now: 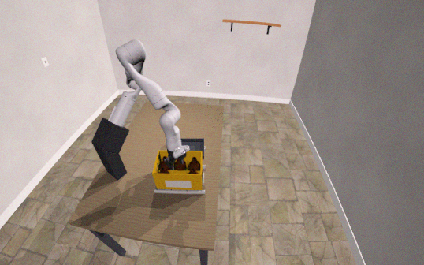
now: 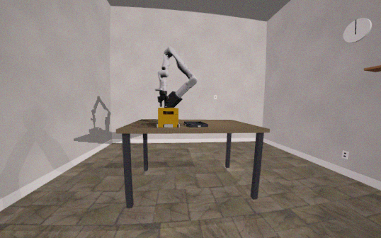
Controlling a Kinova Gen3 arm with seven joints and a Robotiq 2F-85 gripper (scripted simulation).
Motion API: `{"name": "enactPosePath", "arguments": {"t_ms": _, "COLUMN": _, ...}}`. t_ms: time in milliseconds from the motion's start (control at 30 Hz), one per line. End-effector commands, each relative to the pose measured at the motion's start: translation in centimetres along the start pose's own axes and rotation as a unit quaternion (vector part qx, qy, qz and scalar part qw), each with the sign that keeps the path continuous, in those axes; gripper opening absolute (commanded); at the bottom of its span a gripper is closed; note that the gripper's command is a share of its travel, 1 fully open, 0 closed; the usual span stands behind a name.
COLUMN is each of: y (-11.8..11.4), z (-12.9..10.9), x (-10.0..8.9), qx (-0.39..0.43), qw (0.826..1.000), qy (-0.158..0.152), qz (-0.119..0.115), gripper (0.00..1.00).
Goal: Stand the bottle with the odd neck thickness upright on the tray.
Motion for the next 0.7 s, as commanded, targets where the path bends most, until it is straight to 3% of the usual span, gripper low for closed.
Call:
{"name": "enactPosePath", "arguments": {"t_ms": 0, "y": 0.0, "z": 0.0, "x": 0.2, "qx": -0.001, "qw": 1.000, "qy": 0.001, "qz": 0.001, "gripper": 0.64}}
{"name": "enactPosePath", "arguments": {"t_ms": 667, "y": 0.0, "z": -0.2, "x": 1.9, "qx": 0.000, "qw": 1.000, "qy": 0.003, "qz": 0.001, "gripper": 0.64}}
Point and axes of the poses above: the point where the finger pads meet when closed, its own x axis out along the fingers, its own y axis across the jaws, z = x × y, the point moved 8 cm from there along -x, back along the fingers, and after that the axes turned 12 degrees about -x, right-handed, at the moved point
